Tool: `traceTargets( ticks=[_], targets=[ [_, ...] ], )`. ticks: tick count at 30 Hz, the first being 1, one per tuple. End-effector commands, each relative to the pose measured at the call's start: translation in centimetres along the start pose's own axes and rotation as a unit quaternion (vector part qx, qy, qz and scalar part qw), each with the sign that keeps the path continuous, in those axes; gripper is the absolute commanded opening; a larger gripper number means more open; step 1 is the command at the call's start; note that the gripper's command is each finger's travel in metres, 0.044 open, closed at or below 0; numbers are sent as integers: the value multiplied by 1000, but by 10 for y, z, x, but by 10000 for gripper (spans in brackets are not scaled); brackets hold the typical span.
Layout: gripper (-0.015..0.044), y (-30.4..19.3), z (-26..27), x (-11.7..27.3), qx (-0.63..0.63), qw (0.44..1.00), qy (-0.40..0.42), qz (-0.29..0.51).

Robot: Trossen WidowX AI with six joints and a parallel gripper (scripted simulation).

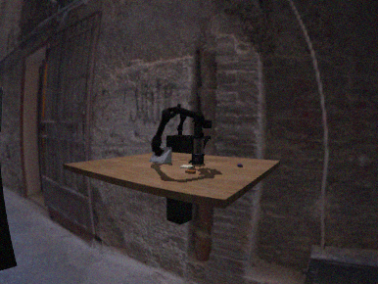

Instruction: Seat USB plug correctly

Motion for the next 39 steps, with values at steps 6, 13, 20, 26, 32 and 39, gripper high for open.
traceTargets(
  ticks=[6,13,20,26,32,39],
  targets=[
    [440,0,1,-10,5,1000,1,2],
    [388,0,0,-8,1,1000,1,0],
    [204,0,0,-8,1,1000,1,0],
    [46,0,0,-8,1,1000,1,0],
    [0,0,0,-8,1,1000,1,0],
    [0,0,0,-8,1,1000,1,0]
  ],
)
Point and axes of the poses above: the point midway between the two fingers, 35 mm back from their tips, its own x axis back along the fingers, its own z axis across the jaws, y = z × x, the point moved 6 cm from there along x, back along the fingers, and after that the axes turned 15 degrees about x, right-handed, at the moved point
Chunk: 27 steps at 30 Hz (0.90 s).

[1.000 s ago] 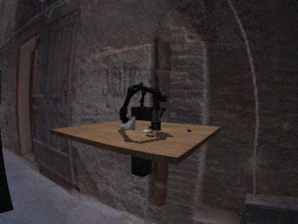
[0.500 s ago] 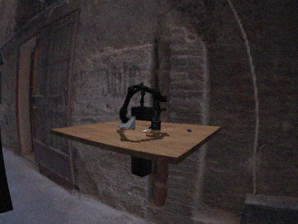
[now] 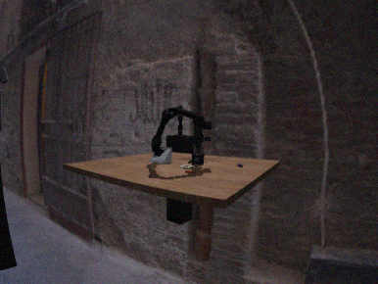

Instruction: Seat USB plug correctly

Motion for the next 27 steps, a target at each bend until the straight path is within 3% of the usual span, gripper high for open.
traceTargets(
  ticks=[1,27],
  targets=[
    [0,0,0,0,0,1000,0,0],
    [0,0,0,13,0,1000,0,0]
  ],
)
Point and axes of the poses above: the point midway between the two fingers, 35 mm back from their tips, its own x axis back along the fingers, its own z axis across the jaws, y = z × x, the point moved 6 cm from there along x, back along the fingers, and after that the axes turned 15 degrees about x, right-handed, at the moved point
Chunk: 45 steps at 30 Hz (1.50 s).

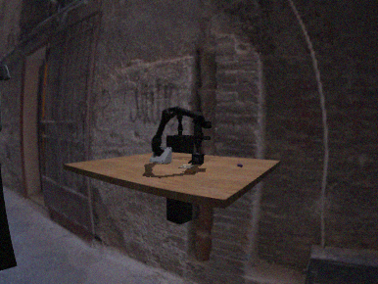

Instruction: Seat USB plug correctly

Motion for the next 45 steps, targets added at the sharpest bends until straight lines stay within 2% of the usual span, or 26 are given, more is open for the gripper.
traceTargets(
  ticks=[1,35,45],
  targets=[
    [0,1,-2,7,-4,1000,-5,-2],
    [0,0,-1,22,-3,1000,-4,-2],
    [0,0,-1,20,-96,995,-2,-1]
  ],
)
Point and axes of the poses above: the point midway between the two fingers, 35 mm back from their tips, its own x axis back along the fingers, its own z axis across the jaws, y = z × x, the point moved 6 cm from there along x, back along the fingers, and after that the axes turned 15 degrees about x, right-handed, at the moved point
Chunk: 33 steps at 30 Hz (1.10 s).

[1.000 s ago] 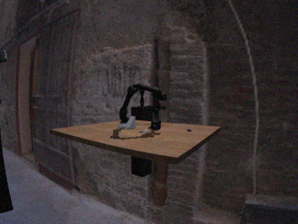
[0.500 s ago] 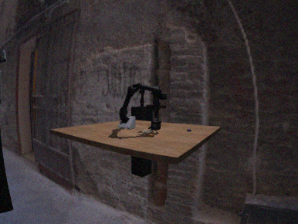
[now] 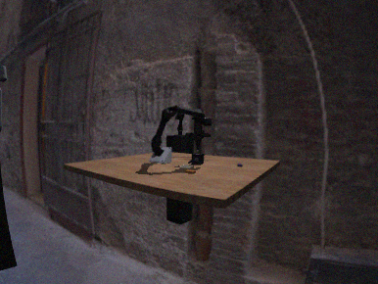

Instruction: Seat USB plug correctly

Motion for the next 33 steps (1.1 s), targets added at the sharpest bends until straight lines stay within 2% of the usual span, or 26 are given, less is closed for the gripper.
traceTargets(
  ticks=[1,17,33],
  targets=[
    [0,0,0,0,-53,999,1,0],
    [0,0,0,0,-261,965,1,0],
    [0,0,0,0,-456,890,1,0]
  ],
)
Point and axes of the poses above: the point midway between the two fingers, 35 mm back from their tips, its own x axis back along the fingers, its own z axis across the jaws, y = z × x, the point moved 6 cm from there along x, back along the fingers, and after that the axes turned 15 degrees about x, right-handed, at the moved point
